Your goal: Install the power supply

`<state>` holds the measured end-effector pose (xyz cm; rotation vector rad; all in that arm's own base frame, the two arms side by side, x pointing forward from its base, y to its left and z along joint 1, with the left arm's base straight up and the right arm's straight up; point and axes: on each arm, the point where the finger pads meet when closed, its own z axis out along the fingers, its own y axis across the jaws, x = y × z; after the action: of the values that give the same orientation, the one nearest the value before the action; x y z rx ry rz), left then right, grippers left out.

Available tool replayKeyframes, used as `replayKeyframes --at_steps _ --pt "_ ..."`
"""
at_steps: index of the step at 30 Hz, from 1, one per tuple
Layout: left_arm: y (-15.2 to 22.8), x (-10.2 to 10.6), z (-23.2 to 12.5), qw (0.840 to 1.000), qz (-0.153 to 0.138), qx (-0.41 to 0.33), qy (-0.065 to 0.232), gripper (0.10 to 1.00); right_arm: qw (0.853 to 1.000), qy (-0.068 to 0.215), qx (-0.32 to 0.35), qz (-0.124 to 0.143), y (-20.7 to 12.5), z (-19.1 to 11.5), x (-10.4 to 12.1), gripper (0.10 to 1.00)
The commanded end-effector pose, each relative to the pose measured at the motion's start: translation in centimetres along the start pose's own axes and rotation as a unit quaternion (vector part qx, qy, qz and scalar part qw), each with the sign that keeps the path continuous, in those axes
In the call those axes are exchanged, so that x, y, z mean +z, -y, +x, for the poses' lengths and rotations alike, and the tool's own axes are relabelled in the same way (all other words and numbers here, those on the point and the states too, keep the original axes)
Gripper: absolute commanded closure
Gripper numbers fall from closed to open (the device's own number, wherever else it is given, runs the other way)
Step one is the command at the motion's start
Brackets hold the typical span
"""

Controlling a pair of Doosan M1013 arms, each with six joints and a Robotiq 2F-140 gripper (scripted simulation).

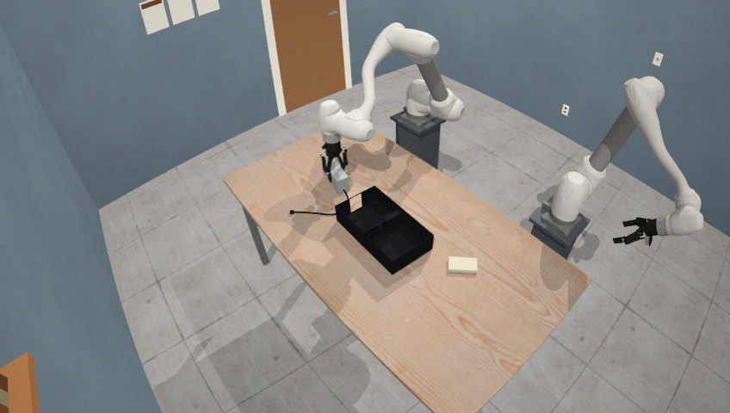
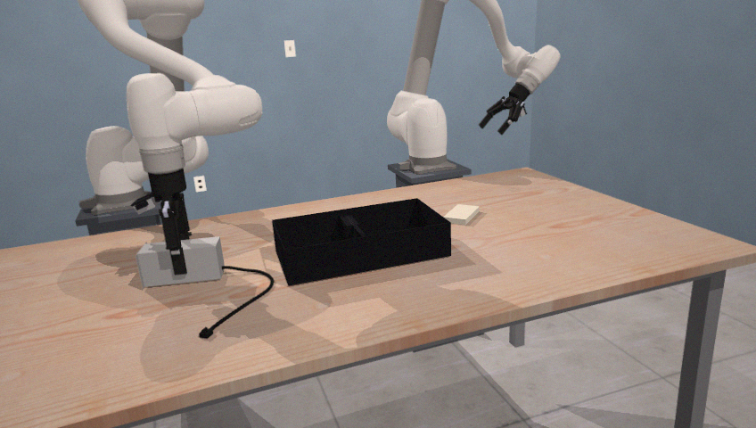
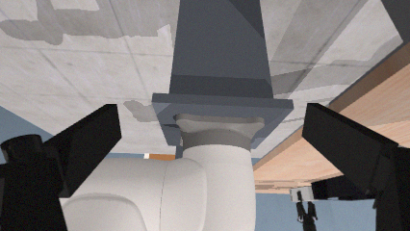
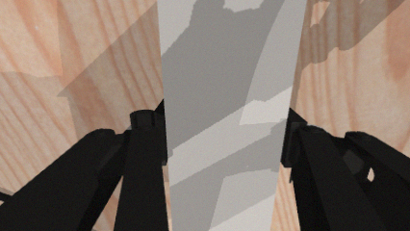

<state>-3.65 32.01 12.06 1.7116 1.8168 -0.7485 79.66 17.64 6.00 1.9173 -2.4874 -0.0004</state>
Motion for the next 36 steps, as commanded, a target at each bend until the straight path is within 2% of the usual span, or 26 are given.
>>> replayKeyframes --at_steps 1,20,36 --pt "0.0 0.0 0.0 1.0 0.0 0.0 0.0 0.098 1.0 0.001 0.0 0.001 0.1 0.0 -0.8 0.999" --pt "0.0 0.0 0.0 1.0 0.0 0.0 0.0 0.098 1.0 0.001 0.0 0.001 0.2 0.8 -1.0 0.999" --pt "0.0 0.0 0.0 1.0 0.0 0.0 0.0 0.098 1.0 0.001 0.0 0.001 1.0 4.7 -0.5 0.999"
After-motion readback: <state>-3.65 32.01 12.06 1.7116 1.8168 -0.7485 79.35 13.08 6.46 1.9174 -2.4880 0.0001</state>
